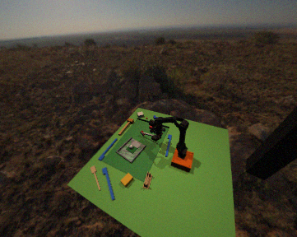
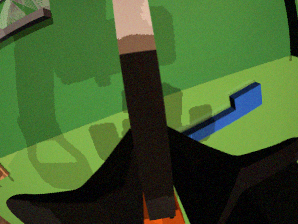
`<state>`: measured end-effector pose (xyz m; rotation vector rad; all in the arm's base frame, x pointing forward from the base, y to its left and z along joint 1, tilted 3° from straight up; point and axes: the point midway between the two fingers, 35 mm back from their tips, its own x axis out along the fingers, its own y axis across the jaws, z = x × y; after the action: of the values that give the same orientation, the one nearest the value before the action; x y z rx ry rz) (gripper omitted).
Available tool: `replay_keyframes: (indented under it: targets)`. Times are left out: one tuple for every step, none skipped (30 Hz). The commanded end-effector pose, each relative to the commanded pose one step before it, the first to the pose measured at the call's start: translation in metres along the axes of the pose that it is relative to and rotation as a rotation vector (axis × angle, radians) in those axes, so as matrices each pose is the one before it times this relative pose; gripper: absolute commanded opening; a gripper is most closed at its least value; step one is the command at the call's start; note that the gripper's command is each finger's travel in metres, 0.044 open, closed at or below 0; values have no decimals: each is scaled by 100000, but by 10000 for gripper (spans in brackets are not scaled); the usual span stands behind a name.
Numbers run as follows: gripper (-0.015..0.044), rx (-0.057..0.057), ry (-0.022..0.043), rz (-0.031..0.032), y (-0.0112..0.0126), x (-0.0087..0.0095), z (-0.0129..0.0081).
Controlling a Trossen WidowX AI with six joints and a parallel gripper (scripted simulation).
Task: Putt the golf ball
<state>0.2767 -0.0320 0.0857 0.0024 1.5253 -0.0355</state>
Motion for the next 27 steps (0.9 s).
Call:
replay_keyframes:
  targets:
    - [0, 395, -3532, -453, -55, -2634, 423]
    - [0, 0, 1, 0, 1, -107, -12]
    - [0, 0, 0, 0, 0, 0, 0]
    - [0, 0, 0, 0, 0, 0, 0]
    - [0, -333, 1445, 292, 44, 872, -240]
    - [0, 0, 0, 0, 0, 0, 0]
    - [0, 0, 0, 0, 0, 0, 0]
    - [0, 0, 0, 0, 0, 0, 0]
    - [0, 0, 0, 0, 0, 0, 0]
    - [0, 0, 0, 0, 0, 0, 0]
    - [0, 0, 0, 0, 0, 0, 0]
    - [0, 0, 0, 0, 0, 0, 0]
    - [0, 0, 0, 0, 0, 0, 0]
    - [0, 0, 0, 0, 0, 0, 0]
    - [0, 0, 0, 0, 0, 0, 0]
    - [0, 0, 0, 0, 0, 0, 0]
    - [0, 0, 0, 0, 0, 0, 0]
    - [0, 0, 0, 0, 0, 0, 0]
    - [0, 0, 0, 0, 0, 0, 0]
    - [0, 0, 0, 0, 0, 0, 0]
    - [0, 0, 0, 0, 0, 0, 0]
    - [0, 0, 0, 0, 0, 0, 0]
    - [0, 0, 0, 0, 0, 0, 0]
    - [0, 0, 0, 0, 0, 0, 0]
    - [0, 0, 0, 0, 0, 0, 0]
    - [0, 0, 0, 0, 0, 0, 0]
    - [0, 0, 0, 0, 0, 0, 0]
